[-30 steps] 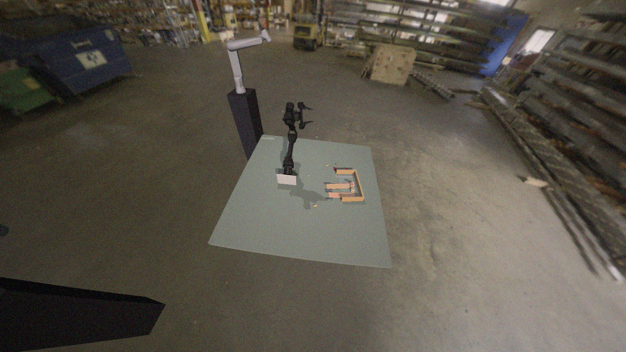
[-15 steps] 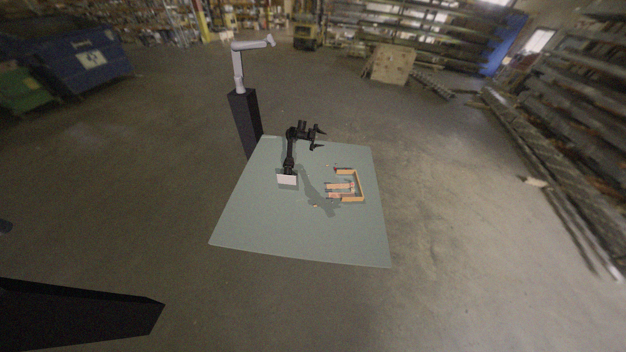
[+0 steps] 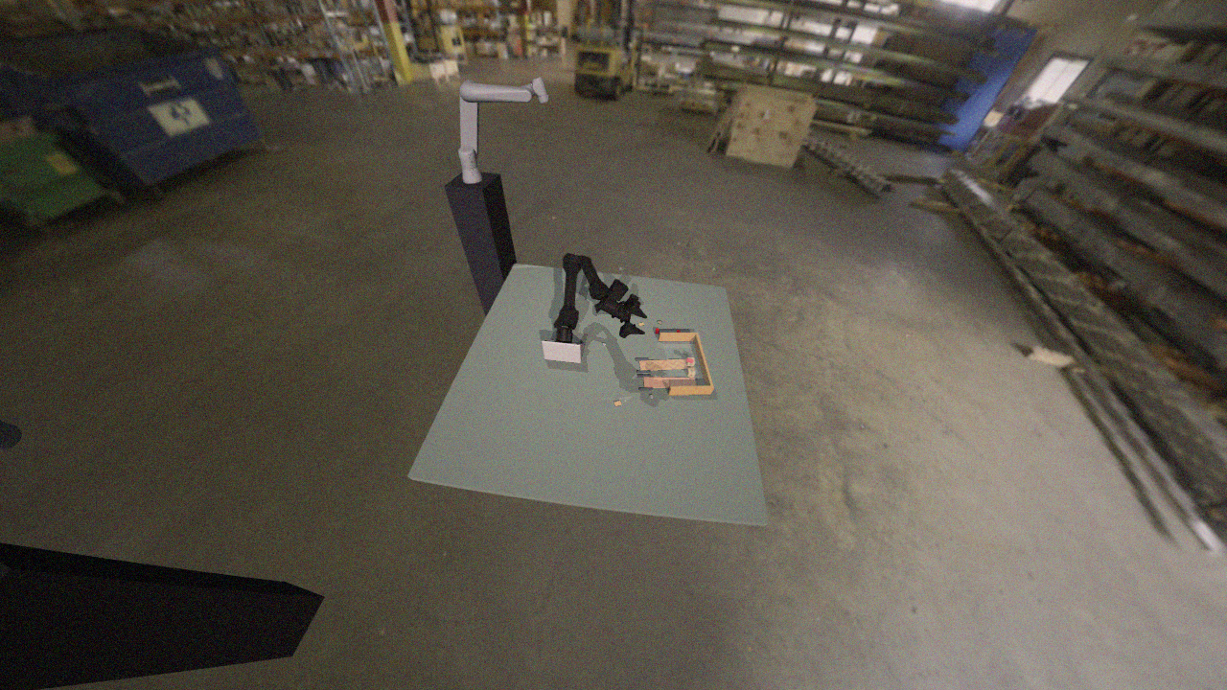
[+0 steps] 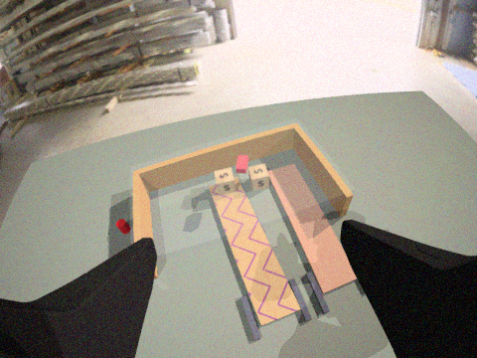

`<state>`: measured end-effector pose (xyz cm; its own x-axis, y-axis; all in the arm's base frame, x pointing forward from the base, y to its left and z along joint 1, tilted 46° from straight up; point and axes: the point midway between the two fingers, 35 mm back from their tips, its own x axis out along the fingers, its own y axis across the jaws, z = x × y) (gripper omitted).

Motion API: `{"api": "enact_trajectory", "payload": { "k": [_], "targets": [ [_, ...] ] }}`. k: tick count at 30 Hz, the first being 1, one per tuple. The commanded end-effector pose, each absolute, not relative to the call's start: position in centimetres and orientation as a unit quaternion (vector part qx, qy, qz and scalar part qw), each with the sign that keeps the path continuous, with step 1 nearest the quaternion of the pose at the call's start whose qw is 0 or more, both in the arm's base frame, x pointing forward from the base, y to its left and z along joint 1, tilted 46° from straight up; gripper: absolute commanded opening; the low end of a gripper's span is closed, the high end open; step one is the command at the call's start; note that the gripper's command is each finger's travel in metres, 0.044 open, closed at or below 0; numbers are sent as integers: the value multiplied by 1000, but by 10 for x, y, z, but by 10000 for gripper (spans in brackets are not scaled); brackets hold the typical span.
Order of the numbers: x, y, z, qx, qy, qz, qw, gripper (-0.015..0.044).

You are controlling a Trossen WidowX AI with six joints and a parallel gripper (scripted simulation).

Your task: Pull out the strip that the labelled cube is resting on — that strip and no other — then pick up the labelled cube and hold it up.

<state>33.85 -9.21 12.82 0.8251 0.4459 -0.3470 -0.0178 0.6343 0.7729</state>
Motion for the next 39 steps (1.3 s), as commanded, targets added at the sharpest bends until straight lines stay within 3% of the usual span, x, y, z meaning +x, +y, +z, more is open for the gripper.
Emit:
{"api": "enact_trajectory", "payload": {
  "k": [1,22,37,39],
  "targets": [
    [332,-63,95,351,300,166,871,400],
    [332,-63,95,351,300,166,871,400],
    [387,-29,45,258,509,244,784,6],
    [390,-20,38,239,539,269,762,0]
  ]
}}
